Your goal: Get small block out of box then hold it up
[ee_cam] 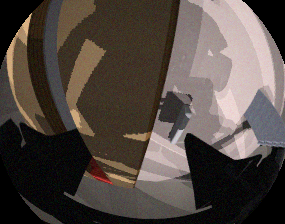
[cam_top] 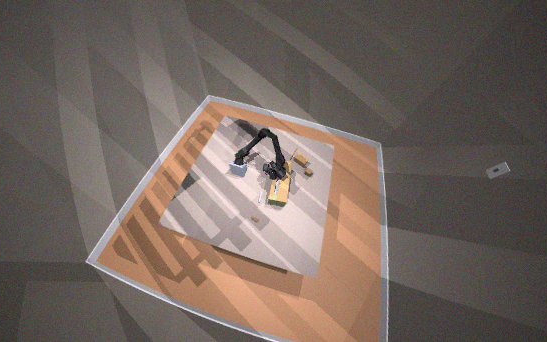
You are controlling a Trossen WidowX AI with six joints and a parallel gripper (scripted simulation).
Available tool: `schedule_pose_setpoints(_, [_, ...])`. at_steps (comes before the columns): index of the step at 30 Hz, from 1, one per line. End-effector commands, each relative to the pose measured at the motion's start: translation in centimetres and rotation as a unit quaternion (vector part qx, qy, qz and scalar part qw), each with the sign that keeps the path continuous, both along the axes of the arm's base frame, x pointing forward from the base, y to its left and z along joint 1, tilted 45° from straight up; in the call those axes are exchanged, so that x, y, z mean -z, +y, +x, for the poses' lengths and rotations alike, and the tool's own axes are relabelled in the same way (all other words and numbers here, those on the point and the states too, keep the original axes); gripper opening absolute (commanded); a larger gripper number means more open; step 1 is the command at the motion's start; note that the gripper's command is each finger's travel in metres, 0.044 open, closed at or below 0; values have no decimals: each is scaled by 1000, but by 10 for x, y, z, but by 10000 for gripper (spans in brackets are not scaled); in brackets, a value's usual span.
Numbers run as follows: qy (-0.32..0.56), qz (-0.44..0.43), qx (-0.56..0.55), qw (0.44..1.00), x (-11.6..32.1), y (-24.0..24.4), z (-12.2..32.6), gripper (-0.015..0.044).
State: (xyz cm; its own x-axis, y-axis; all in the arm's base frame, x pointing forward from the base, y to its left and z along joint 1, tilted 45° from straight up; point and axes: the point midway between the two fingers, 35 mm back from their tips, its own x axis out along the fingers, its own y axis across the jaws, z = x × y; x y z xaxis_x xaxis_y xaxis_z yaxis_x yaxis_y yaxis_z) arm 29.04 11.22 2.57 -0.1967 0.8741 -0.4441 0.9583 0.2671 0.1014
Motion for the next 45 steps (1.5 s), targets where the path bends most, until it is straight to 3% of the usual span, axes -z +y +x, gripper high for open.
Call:
schedule_pose_setpoints(1, [1,2,-1,1000,-3,5,-2,400])
schedule_pose_setpoints(33, [2,2,-1,1000,-27,28,-11,400])
schedule_pose_setpoints(45, [1,-1,0,1000,-66,-19,-1,400])
